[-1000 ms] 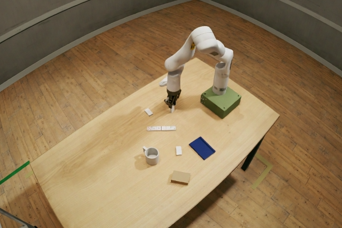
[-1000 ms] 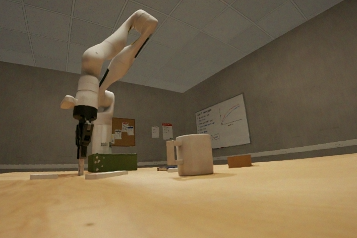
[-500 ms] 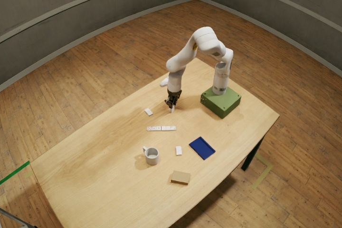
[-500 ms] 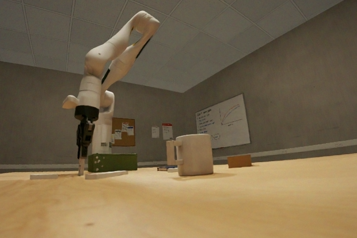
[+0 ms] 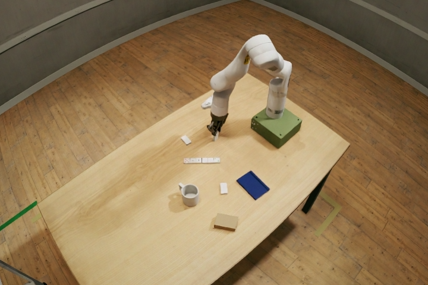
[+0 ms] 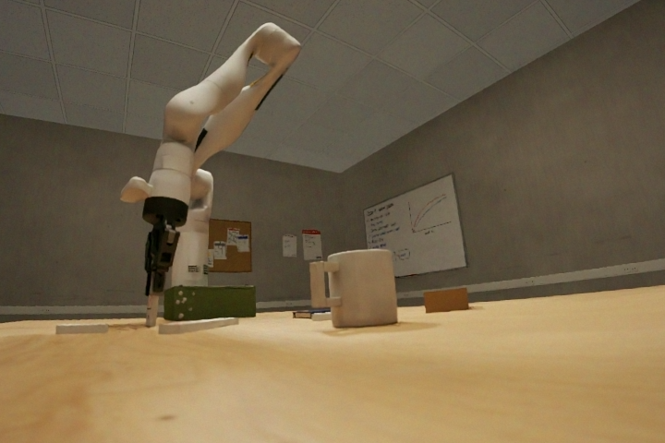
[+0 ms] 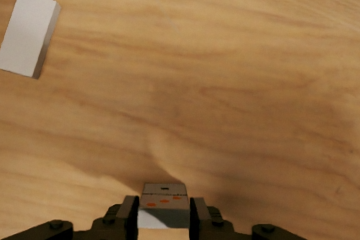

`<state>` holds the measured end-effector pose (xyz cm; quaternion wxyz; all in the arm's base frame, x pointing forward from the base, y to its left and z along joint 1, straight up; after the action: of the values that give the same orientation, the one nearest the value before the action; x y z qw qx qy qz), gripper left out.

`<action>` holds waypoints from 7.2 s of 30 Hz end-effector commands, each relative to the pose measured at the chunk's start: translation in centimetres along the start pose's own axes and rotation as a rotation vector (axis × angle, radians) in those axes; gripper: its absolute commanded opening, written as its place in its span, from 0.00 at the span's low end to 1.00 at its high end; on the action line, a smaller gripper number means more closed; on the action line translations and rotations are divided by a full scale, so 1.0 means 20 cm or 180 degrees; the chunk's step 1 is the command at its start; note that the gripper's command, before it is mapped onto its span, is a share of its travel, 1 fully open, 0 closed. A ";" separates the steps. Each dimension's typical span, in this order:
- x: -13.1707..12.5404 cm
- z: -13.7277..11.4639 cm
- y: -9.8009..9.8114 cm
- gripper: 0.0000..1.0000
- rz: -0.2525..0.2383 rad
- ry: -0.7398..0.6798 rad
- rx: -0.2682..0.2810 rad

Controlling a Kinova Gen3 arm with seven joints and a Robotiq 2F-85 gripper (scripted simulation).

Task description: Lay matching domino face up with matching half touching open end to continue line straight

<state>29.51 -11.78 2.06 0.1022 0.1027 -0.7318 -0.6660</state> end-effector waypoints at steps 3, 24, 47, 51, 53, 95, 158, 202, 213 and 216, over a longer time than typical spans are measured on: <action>0.00 0.01 0.00 0.35 0.0004 -0.0001 0.0050; -0.01 0.03 0.00 0.35 0.0034 -0.0001 0.0217; -0.03 0.15 -0.02 0.35 0.0040 -0.0001 0.0248; -0.03 0.17 -0.03 0.35 0.0040 -0.0001 0.0248; -0.03 0.17 -0.04 0.35 0.0040 -0.0001 0.0248; -0.05 0.26 -0.12 0.35 0.0040 -0.0001 0.0248; -0.05 0.29 -0.20 0.35 0.0040 -0.0001 0.0248; -0.05 0.29 -0.20 0.35 0.0040 -0.0001 0.0248; -0.05 0.29 -0.20 0.49 0.0040 -0.0001 0.0248; -0.05 0.29 -0.20 0.49 0.0040 -0.0001 0.0248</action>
<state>28.89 -6.27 -2.51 0.1025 0.1017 -0.7578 -0.6363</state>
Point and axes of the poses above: the point where the finger pads meet when closed, its own y axis back along the fingers, its own x axis across the jaws, z = x × y, the point moved 3 cm from there along y, back along the fingers, and after that the axes turned 10 degrees about y, right-handed, at the moved point
